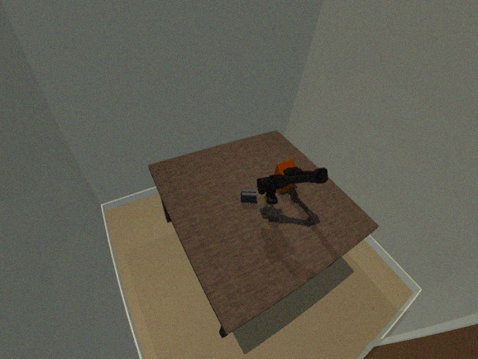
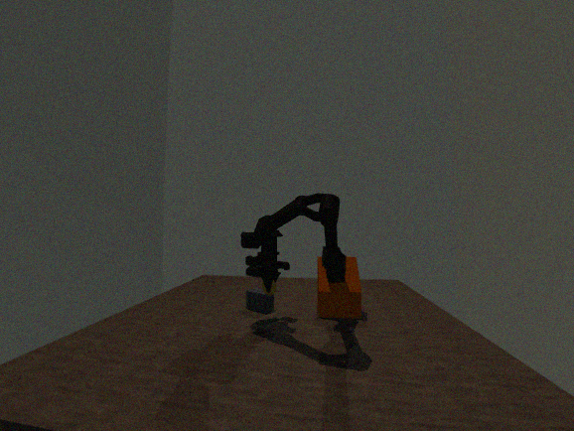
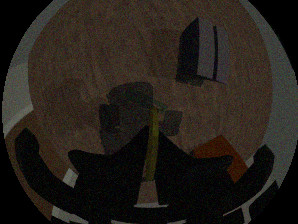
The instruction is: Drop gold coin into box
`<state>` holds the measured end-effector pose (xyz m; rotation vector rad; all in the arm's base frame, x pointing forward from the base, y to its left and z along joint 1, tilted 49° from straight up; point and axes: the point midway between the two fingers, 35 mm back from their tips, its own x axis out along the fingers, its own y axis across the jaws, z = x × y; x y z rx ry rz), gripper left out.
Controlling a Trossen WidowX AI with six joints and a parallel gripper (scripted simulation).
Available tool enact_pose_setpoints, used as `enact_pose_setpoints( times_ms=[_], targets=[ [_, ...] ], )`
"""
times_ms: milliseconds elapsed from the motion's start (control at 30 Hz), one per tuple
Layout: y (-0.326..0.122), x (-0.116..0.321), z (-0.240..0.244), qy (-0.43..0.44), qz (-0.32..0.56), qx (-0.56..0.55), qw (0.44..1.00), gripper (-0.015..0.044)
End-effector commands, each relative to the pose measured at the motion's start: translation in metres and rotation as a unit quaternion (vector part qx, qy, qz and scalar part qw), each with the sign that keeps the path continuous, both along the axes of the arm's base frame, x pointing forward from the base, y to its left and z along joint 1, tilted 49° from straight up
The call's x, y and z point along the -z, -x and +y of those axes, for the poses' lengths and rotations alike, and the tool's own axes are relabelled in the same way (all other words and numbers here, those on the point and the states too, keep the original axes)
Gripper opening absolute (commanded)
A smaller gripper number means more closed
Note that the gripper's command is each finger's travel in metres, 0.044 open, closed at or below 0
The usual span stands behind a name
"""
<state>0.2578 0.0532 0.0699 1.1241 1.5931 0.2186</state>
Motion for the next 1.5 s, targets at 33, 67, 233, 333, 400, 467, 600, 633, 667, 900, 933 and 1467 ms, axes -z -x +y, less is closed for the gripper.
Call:
enact_pose_setpoints(
  times_ms=[33, 67, 233, 333, 400, 467, 600, 633, 667, 900, 933, 1467],
  targets=[
    [-0.007, 0.006, -0.007, 0.003, 0.000, 0.000, 1.000, 0.0000],
    [-0.008, 0.007, -0.009, 0.003, -0.001, 0.001, 1.000, 0.0000],
    [-0.015, 0.014, -0.017, 0.005, -0.003, 0.002, 1.000, 0.0000],
    [-0.019, 0.018, -0.022, 0.006, -0.004, 0.002, 1.000, 0.0000],
    [-0.021, 0.021, -0.025, 0.006, -0.004, 0.002, 1.000, 0.0000],
    [-0.024, 0.024, -0.028, 0.006, -0.004, 0.002, 1.000, 0.0000],
    [-0.028, 0.031, -0.034, 0.007, -0.003, 0.002, 1.000, 0.0000],
    [-0.029, 0.032, -0.036, 0.007, -0.003, 0.002, 1.000, 0.0000],
    [-0.030, 0.034, -0.038, 0.007, -0.003, 0.002, 1.000, 0.0000],
    [-0.037, 0.045, -0.049, 0.007, -0.003, 0.001, 1.000, 0.0000],
    [-0.037, 0.047, -0.050, 0.007, -0.003, 0.001, 1.000, 0.0000],
    [-0.048, 0.077, -0.076, 0.007, -0.001, 0.001, 1.000, 0.0000]
  ],
)
